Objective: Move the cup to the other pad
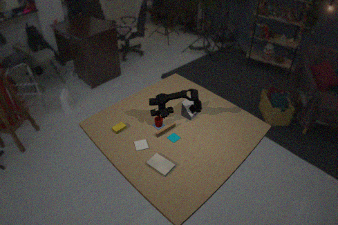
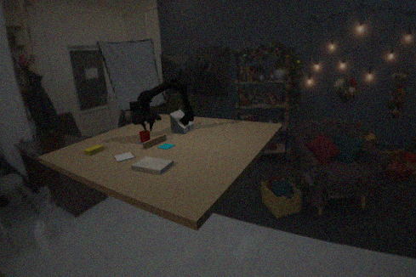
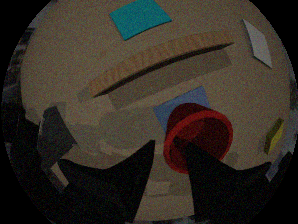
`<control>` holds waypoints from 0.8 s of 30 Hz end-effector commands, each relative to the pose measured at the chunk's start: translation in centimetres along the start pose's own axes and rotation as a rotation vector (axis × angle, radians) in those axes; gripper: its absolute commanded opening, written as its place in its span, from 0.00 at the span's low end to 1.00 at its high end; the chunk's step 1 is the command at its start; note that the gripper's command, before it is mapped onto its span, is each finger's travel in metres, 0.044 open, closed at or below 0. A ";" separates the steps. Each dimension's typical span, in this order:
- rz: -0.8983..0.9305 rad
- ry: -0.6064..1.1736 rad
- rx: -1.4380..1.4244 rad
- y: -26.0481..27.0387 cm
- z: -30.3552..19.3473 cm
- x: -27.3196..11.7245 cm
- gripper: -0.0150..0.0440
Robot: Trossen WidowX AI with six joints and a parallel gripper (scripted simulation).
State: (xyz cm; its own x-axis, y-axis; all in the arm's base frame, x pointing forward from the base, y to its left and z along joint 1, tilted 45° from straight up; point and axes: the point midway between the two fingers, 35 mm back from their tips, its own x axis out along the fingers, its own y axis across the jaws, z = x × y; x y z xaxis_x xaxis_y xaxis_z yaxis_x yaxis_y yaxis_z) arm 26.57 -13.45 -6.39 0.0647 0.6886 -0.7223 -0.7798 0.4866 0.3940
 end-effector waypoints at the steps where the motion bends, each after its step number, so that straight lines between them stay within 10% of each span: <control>1: 0.000 -0.005 0.005 0.0 0.0 0.7 0.50; 24: 0.003 -0.002 0.000 0.2 0.1 3.3 0.42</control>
State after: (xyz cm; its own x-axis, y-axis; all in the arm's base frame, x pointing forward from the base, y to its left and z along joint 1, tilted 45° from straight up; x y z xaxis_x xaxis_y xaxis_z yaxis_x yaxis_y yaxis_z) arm 26.62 -11.02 -8.65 0.0637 0.6911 -0.7199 -0.7798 0.4846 0.3963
